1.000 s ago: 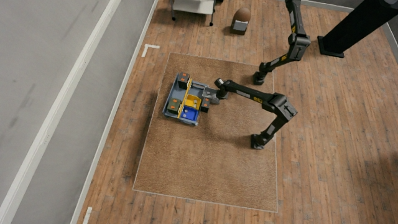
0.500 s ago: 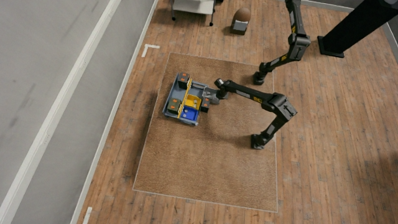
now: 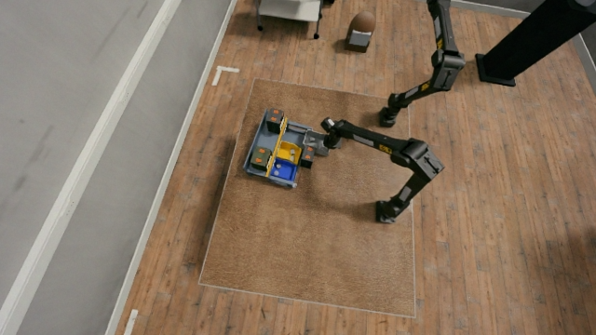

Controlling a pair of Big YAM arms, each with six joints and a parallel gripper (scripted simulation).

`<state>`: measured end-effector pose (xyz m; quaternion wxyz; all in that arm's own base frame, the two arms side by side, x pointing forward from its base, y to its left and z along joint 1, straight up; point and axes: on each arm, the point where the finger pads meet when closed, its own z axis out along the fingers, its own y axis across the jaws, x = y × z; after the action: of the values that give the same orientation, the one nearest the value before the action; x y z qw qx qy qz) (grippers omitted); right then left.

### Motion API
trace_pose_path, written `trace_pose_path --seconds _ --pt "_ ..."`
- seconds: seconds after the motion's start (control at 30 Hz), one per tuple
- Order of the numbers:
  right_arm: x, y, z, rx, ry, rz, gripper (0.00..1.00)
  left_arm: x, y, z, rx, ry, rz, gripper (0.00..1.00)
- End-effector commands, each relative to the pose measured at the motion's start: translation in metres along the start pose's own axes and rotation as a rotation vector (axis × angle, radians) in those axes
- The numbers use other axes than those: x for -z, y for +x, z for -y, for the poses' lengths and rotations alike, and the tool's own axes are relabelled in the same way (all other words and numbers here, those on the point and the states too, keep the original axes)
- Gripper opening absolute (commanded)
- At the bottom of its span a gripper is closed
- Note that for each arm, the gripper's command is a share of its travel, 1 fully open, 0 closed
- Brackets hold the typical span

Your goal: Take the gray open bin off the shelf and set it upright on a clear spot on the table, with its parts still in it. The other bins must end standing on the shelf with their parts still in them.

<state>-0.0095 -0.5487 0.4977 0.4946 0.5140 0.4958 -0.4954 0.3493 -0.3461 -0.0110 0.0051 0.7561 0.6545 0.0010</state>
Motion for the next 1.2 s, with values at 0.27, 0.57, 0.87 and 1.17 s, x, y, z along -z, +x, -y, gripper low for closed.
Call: trace_pose_path --seconds 0.27,0.57,0.87,1.17 --pt "0.004 -0.003 0.004 0.017 0.006 0.02 1.0 -0.017 0.004 0.004 -0.004 0.029 -0.017 0.0" --pt "0.004 -0.003 0.004 0.017 0.006 0.02 1.0 -0.019 0.007 0.006 -0.001 0.038 -0.022 0.0" --pt "0.004 -0.003 0.004 0.017 0.006 0.02 1.0 -0.02 0.009 0.007 0.002 0.048 -0.027 0.0" --pt "0.004 -0.003 0.004 0.017 0.006 0.02 1.0 -0.021 0.011 0.007 0.005 0.054 -0.03 0.0"
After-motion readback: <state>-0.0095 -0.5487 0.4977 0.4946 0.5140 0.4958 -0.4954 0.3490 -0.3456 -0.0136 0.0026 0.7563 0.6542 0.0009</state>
